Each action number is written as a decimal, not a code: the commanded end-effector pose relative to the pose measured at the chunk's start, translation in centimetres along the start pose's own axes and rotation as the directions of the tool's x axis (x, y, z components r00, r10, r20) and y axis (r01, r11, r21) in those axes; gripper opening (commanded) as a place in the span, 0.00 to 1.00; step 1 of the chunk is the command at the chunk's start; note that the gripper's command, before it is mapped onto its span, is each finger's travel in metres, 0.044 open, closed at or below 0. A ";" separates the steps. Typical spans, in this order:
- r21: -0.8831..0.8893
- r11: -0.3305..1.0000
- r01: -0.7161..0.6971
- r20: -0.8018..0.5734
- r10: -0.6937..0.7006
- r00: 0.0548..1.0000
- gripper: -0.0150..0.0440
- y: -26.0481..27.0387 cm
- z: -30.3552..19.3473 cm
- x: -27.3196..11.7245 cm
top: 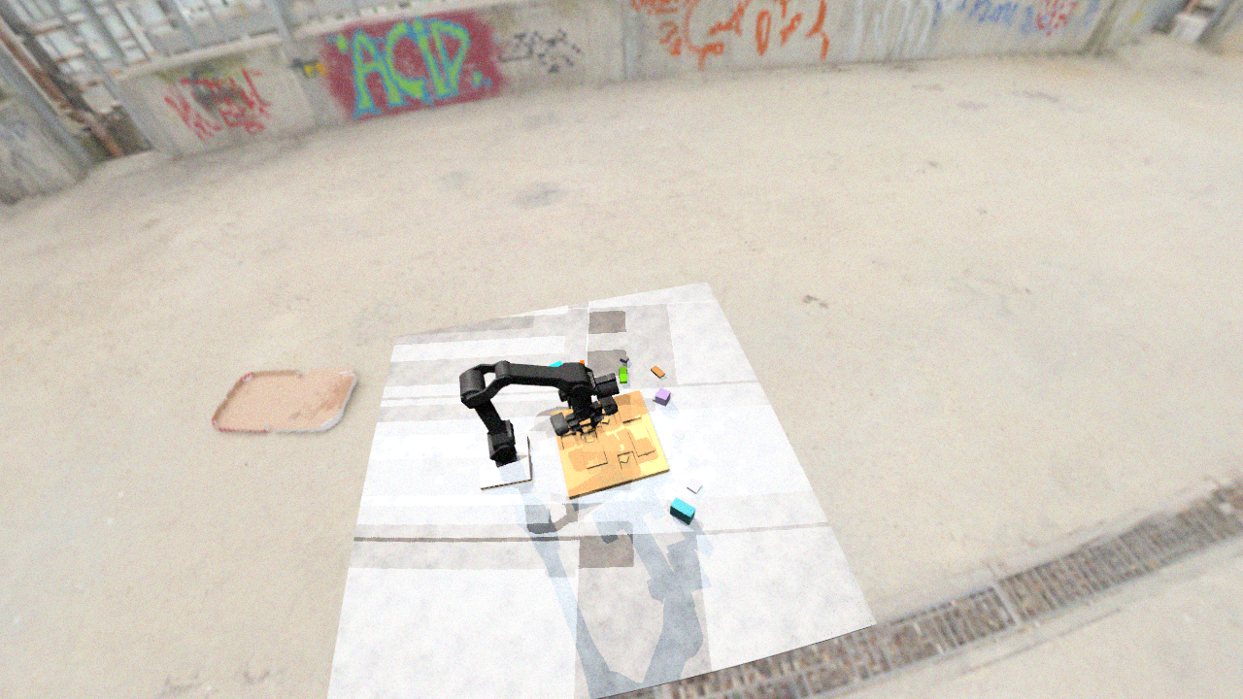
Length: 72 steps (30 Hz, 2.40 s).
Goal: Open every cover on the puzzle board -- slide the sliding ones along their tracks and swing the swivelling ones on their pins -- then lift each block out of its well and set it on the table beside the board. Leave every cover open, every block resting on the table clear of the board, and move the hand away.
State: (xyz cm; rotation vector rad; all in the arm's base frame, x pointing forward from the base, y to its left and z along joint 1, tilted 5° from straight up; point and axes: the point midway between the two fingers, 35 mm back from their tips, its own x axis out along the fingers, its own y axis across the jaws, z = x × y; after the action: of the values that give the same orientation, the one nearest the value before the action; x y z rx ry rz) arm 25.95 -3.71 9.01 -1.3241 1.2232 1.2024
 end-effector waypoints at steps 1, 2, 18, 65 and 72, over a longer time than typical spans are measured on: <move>0.103 0.995 0.002 -0.001 -0.002 1.000 0.50 0.0 0.0 -0.2; 0.133 0.991 0.002 -0.002 -0.002 1.000 0.50 0.0 0.0 -0.2; 0.571 0.821 0.003 -0.002 -0.002 1.000 0.50 0.0 0.0 -0.5; 0.978 -0.206 0.002 -0.003 -0.004 1.000 0.50 0.1 0.0 -0.9; 0.978 -0.206 0.002 -0.003 -0.004 1.000 0.50 0.0 0.0 0.7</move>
State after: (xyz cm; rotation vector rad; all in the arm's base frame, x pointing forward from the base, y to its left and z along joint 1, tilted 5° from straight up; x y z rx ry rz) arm 26.02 -3.68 9.13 0.0495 1.5264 -0.1713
